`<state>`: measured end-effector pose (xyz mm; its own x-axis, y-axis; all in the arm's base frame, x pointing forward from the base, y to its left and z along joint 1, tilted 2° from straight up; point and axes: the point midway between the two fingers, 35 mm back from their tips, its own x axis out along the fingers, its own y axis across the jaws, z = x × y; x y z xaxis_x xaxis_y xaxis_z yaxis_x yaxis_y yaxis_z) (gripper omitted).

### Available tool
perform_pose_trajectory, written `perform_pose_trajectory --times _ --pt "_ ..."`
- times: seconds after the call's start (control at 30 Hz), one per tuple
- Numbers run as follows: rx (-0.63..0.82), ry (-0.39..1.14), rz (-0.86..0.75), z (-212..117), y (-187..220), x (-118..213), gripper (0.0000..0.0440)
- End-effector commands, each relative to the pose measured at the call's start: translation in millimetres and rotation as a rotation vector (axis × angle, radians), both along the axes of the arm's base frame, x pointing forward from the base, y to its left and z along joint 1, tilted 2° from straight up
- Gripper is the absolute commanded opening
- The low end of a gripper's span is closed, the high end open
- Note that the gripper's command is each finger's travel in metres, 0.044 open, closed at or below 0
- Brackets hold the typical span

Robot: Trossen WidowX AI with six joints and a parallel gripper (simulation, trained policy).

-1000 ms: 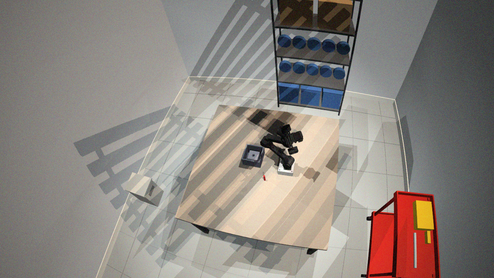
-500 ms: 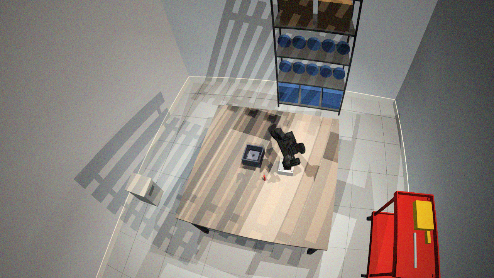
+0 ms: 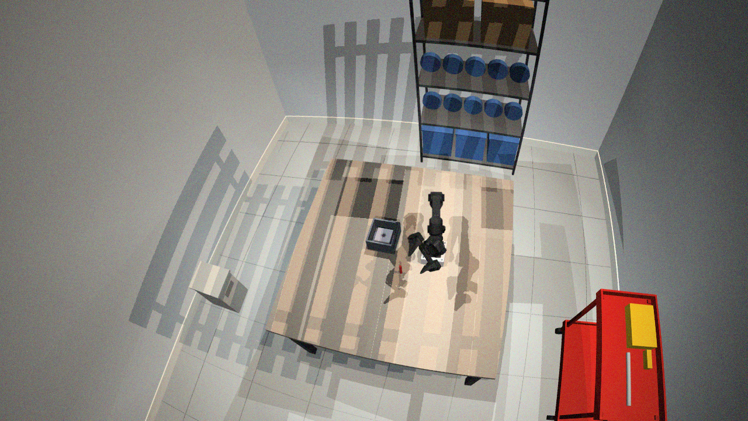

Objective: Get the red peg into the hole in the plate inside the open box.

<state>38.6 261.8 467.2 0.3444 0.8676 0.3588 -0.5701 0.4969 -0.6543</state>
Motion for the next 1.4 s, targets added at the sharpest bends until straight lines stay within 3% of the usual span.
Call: perform_pose_trajectory --times 0.0,0.67,1.37 --pt "-0.054 0.112 -0.037 -22.4 11.1 25.5 0.0439" --pt "-0.15 0.785 -0.322 -138.0 -2.4 144.9 0.0436" --pt "-0.059 1.436 -0.69 -250.5 -62.2 189.9 0.044"
